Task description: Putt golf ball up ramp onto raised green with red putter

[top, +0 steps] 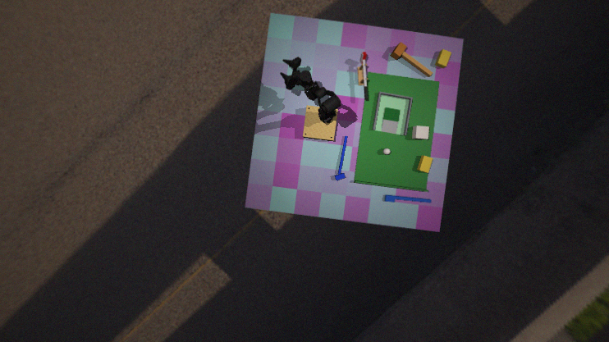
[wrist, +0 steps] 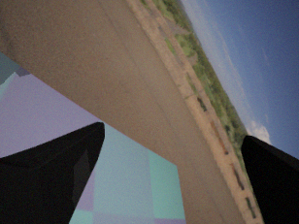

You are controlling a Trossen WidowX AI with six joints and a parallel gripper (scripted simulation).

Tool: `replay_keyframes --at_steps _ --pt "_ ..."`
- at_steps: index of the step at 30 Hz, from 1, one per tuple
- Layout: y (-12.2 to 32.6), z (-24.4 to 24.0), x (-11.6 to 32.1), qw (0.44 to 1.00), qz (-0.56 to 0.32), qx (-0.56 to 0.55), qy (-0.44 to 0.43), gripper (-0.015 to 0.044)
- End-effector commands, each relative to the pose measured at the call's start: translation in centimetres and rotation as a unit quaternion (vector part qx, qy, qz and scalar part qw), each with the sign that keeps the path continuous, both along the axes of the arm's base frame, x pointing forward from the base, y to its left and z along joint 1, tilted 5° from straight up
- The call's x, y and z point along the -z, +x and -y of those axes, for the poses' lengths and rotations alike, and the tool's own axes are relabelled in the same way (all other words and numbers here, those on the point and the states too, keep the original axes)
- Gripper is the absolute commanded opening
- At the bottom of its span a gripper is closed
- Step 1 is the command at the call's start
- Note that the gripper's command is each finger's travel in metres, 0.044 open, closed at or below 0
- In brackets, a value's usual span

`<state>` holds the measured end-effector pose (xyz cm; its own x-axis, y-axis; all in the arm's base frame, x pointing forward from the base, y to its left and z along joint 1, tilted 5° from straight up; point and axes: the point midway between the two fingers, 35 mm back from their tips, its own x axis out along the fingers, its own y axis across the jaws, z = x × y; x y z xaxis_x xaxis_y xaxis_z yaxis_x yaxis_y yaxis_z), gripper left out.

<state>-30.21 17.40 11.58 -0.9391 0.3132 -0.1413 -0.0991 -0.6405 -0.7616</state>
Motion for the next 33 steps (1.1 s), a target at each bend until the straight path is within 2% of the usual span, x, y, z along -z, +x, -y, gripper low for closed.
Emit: replay_keyframes --at_steps 1,4,8,14,19,26,33 --pt "0.0 -0.1 0.0 1.0 0.001 0.002 -0.001 0.0426" --pt "0.8 -2.1 0.6 0.999 0.018 0.033 -0.013 0.044" --pt "3.9 -7.5 2.3 0.989 0.064 0.122 -0.052 0.044" --pt "11.9 -14.4 4.2 0.948 0.106 0.273 -0.127 0.044" --pt "18.2 -17.3 5.7 0.906 0.147 0.354 -0.178 0.044" --pt "29.8 -18.4 7.4 0.815 0.198 0.464 -0.285 0.044" --pt "40.8 -14.5 7.8 0.701 0.212 0.541 -0.413 0.044"
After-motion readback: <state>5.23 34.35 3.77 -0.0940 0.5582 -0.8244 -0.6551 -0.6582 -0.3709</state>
